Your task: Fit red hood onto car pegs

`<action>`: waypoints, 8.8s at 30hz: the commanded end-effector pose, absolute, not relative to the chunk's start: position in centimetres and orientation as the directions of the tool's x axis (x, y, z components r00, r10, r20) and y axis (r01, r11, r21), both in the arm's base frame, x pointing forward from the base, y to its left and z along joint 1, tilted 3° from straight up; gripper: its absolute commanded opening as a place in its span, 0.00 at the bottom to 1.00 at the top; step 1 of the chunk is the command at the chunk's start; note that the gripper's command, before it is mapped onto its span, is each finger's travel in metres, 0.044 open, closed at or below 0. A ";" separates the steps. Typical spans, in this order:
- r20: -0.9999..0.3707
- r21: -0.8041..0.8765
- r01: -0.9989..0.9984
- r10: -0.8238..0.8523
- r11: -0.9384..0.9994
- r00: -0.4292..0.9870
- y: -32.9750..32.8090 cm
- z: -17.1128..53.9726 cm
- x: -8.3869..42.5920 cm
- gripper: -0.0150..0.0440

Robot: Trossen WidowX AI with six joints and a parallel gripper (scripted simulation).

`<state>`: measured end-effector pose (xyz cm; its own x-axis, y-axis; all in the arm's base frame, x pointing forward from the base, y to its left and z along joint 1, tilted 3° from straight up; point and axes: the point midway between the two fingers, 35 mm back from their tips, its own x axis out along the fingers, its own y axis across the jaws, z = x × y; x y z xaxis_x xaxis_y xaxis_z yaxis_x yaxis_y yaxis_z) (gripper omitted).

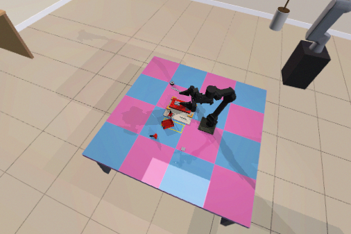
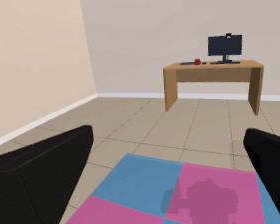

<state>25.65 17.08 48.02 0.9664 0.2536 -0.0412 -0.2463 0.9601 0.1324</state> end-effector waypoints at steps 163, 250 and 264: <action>-1.000 0.011 -0.603 0.008 0.798 -0.007 10.2 5.2 36.5 0.32; -1.000 -0.009 -0.646 0.017 -0.763 -0.006 10.5 11.7 37.2 0.25; -1.000 -0.017 -0.296 0.019 -0.955 -0.005 10.6 11.7 37.4 0.25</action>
